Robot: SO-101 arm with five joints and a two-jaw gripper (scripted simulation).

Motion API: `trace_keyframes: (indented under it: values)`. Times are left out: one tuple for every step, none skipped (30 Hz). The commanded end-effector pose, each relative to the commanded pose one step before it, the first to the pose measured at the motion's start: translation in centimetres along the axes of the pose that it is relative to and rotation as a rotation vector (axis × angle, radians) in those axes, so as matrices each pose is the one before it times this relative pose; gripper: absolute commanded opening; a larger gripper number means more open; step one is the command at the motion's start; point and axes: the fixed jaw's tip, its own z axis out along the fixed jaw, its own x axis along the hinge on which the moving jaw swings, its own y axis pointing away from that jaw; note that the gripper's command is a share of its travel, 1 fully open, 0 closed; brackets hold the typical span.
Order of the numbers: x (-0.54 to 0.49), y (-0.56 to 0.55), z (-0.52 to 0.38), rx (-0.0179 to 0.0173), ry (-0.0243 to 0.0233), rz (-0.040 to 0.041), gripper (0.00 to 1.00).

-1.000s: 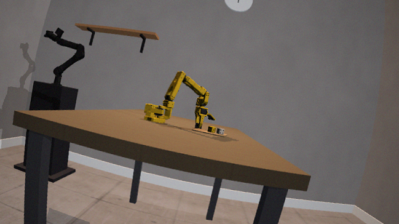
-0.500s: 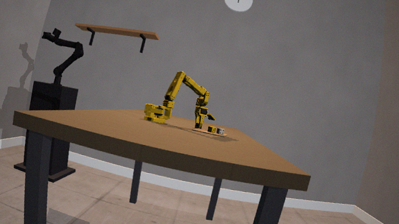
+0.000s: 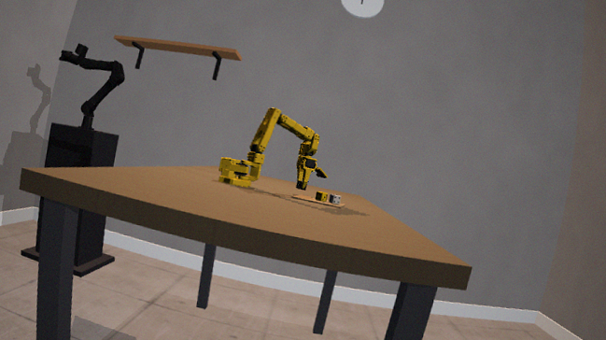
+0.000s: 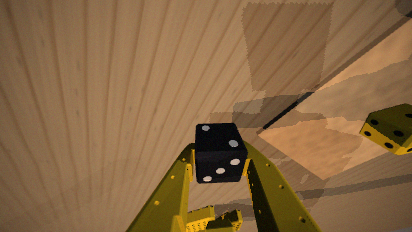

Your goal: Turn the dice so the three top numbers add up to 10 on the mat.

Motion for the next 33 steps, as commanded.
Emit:
trace_keyframes:
  values:
    - [-0.821,0.194,-2.4748,-0.00881,-0.07444,0.00091,0.0]
    - [0.021,0.021,-0.2624,-0.00003,0.0,0.0,0.0]
    - [0.022,0.018,-0.2372,-0.00003,0.0,0.0,0.0]
    - [0.023,0.016,-0.209,0.0,0.0,0.0,0.0]
    - [0.022,0.013,-0.1789,-0.00003,0.0,0.0,0.0]
    - [0.019,0.011,-0.1462,0.0,0.00003,0.0,0.0]
    - [0.016,0.008,-0.1136,-0.00003,0.0,0.0,0.0]
    - [0.012,0.005,-0.0826,0.0,0.0,0.0,0.0]
    - [0.008,0.004,-0.054,0.0,0.0,0.0,0.0]
    - [0.005,0.002,-0.0298,0.0,0.0,0.0,0.0]
    - [0.002,0.001,-0.0121,0.0,0.0,0.0,0.0]
    - [0.0,0.001,-0.0018,0.0,0.0,0.0,0.0]
    - [0.0,0.0,0.0,0.0,0.0,0.0,0.0]
    - [0.0,0.0,0.0,0.0,0.0,0.0,0.0]
    - [0.0,-0.004,-0.0011,-0.00003,-0.00016,0.00018,0.0]
    - [0.004,-0.024,-0.0083,-0.00006,-0.00091,0.00104,0.0]
    - [0.012,-0.06,-0.02,-0.00019,-0.00233,0.00264,0.0]
    - [0.02,-0.11,-0.0367,-0.00033,-0.00423,0.00474,0.0]
    - [0.033,-0.168,-0.054,-0.00046,-0.0065,0.00731,0.0]
    - [0.047,-0.23,-0.0725,-0.00059,-0.00893,0.01001,0.0]
    - [0.064,-0.294,-0.0889,-0.00058,-0.01149,0.01289,0.0]
    - [0.081,-0.358,-0.102,-0.00048,-0.01406,0.0157,0.0]
    - [0.101,-0.417,-0.1115,-0.00029,-0.0165,0.0184,0.0]
    - [0.121,-0.469,-0.1145,0.00007,-0.01879,0.02084,0.0]
    - [0.141,-0.515,-0.1129,0.00055,-0.02078,0.02302,0.0]
    - [0.161,-0.55,-0.1057,0.00117,-0.02253,0.02474,0.0]
    - [0.179,-0.575,-0.0919,0.0019,-0.02389,0.0261,0.0]
    - [0.194,-0.589,-0.0753,0.00263,-0.02481,0.02691,0.0]
    - [0.205,-0.592,-0.0551,0.00338,-0.02534,0.02728,0.0]
    - [0.0,0.0,0.0,0.0,0.0,0.0,0.0]
    - [0.0,0.0,0.0,0.0,0.0,0.0,0.0]
    - [0.213,-0.584,-0.033,0.00411,-0.02541,0.0271,0.0]
    - [0.215,-0.566,-0.0108,0.00476,-0.02505,0.02645,0.0]
